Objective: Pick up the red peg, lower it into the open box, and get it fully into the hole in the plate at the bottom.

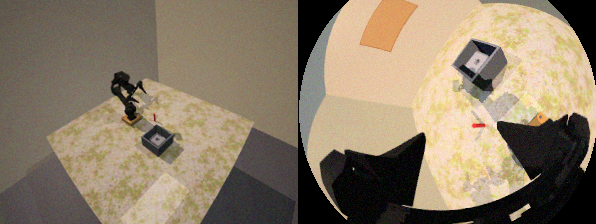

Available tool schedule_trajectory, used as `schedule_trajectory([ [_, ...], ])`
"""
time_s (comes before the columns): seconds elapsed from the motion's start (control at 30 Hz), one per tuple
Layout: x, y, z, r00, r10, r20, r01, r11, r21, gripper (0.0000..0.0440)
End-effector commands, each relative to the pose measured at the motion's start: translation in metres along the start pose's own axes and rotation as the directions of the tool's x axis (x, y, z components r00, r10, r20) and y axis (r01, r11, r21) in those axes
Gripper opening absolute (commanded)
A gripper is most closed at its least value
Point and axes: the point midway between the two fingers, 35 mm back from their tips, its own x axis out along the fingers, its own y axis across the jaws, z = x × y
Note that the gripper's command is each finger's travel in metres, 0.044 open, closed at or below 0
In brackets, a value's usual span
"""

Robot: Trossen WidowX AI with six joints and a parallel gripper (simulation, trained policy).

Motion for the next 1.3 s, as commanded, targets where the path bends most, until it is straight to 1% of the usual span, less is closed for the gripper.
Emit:
schedule_trajectory([
  [0.0,0.011,-0.007,0.005,0.996,-0.065,-0.054,0.069,0.995,0.074,0.044],
  [0.1,0.022,-0.01,0.01,0.989,-0.111,-0.096,0.124,0.981,0.149,0.044],
  [0.27,0.042,-0.018,0.011,0.961,-0.215,-0.176,0.252,0.94,0.228,0.044],
  [0.5,0.073,-0.029,0.006,0.896,-0.356,-0.264,0.427,0.852,0.302,0.044],
  [0.7,0.098,-0.037,-0.006,0.835,-0.453,-0.311,0.543,0.769,0.337,0.044],
  [0.83,0.113,-0.042,-0.017,0.801,-0.501,-0.329,0.595,0.725,0.347,0.044],
  [0.97,0.128,-0.048,-0.028,0.776,-0.532,-0.338,0.628,0.696,0.346,0.044],
  [1.1,0.143,-0.053,-0.039,0.764,-0.548,-0.341,0.644,0.685,0.34,0.044],
  [1.27,0.163,-0.06,-0.052,0.763,-0.549,-0.341,0.644,0.688,0.334,0.044],
])
